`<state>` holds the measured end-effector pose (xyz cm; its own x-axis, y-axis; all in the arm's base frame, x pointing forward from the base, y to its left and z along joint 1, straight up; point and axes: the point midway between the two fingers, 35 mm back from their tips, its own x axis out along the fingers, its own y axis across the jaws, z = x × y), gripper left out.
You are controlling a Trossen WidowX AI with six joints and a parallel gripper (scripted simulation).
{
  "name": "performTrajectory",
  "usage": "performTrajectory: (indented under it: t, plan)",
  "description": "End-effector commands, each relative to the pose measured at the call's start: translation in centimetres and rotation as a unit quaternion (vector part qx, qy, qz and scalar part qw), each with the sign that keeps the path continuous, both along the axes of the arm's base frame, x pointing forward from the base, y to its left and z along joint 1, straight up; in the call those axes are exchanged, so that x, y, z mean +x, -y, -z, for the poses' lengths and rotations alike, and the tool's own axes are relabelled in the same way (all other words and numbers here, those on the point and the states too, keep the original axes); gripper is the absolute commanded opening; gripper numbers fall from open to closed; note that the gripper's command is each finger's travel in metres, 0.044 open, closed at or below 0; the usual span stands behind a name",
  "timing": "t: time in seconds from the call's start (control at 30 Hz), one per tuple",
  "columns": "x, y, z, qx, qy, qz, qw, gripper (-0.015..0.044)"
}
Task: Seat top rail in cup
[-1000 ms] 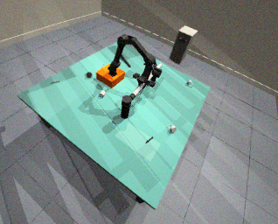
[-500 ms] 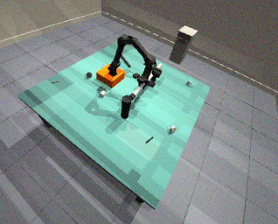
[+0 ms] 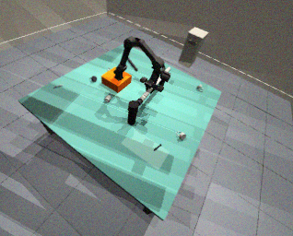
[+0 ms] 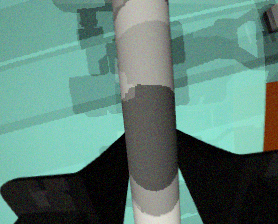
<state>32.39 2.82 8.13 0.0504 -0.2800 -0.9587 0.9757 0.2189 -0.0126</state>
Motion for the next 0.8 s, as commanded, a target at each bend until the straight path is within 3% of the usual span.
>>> performTrajectory:
  t: [0.0, 0.77]
  plan:
    - [0.0, 0.0, 0.0, 0.000, 0.000, 0.000, 1.000, 0.0000]
    - [0.3, 1.1, -0.2, 0.000, 0.000, 0.000, 1.000, 0.0000]
